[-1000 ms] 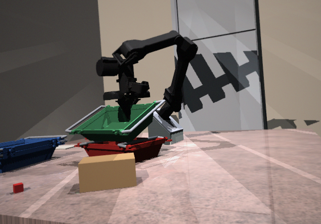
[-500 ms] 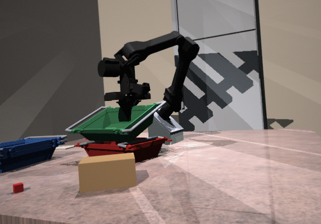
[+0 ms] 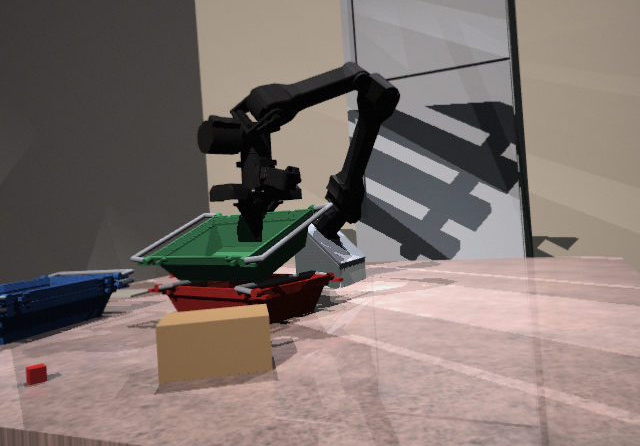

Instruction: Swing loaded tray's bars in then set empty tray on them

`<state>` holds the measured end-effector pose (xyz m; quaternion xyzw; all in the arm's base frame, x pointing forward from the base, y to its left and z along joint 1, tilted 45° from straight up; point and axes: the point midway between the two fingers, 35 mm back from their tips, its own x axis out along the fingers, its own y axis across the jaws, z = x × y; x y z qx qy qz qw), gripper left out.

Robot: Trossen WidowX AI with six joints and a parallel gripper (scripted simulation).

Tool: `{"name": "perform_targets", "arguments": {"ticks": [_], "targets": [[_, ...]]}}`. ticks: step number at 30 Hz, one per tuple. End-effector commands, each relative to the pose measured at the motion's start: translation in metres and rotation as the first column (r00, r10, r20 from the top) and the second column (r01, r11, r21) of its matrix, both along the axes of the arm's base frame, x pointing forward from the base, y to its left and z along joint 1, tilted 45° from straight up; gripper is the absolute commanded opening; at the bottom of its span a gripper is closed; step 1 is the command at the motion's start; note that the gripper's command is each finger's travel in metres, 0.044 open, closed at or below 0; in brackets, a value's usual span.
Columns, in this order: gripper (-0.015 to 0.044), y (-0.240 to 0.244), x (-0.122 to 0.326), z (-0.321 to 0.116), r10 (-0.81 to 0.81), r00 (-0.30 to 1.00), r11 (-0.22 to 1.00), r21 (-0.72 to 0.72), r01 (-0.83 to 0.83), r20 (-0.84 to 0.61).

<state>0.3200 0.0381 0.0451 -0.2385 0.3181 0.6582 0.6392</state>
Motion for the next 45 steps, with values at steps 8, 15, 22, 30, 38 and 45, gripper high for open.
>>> {"name": "perform_targets", "arguments": {"ticks": [8,15,22,30,38,45], "targets": [[0.0,0.0083,-0.008,-0.0044,0.009,1.0,1.0,0.005,-0.009,-0.013],[0.0,0.0089,-0.0087,-0.0049,0.009,1.0,1.0,0.005,-0.009,-0.013],[0.0,0.0093,-0.0091,-0.0053,0.009,1.0,1.0,0.005,-0.009,-0.013],[0.0,0.0139,-0.0133,-0.0093,0.009,1.0,1.0,0.005,-0.009,-0.013],[0.0,0.0139,-0.0133,-0.0093,0.009,1.0,1.0,0.005,-0.009,-0.013],[0.0,0.0139,-0.0133,-0.0093,0.009,1.0,1.0,0.005,-0.009,-0.013]]}}
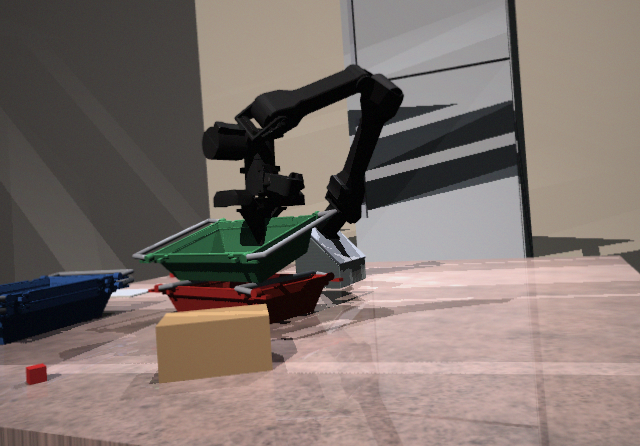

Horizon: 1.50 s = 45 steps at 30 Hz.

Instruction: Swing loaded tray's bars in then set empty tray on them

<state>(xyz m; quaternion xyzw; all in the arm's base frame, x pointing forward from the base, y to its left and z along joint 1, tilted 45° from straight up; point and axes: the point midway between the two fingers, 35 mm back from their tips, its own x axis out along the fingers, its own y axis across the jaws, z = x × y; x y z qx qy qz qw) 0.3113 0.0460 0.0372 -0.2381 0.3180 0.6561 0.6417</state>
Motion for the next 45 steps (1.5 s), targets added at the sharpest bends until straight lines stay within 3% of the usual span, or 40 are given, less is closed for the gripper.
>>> {"name": "perform_targets", "arguments": {"ticks": [1,45], "targets": [[0.0,0.006,-0.0046,-0.0014,0.015,1.0,1.0,0.005,-0.015,-0.015],[0.0,0.002,-0.0015,-0.0011,0.003,1.0,1.0,0.001,-0.003,-0.003]]}}
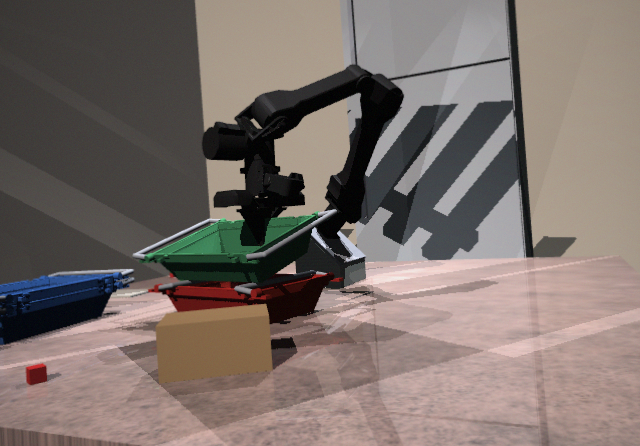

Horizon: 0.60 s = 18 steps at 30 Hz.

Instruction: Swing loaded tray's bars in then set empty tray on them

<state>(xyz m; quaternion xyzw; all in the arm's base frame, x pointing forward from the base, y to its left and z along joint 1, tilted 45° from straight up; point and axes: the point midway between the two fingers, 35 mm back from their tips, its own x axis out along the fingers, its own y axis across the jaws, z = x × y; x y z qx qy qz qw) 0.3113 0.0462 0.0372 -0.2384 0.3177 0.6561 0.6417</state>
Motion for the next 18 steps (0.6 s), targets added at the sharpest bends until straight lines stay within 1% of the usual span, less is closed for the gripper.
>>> {"name": "perform_targets", "arguments": {"ticks": [1,7,18], "targets": [[0.0,0.0029,-0.0023,-0.0017,0.004,1.0,1.0,0.001,-0.004,-0.005],[0.0,0.0108,-0.0086,-0.0059,0.015,1.0,1.0,0.005,-0.015,-0.016],[0.0,0.011,-0.0088,-0.0061,0.015,1.0,1.0,0.005,-0.015,-0.016]]}}
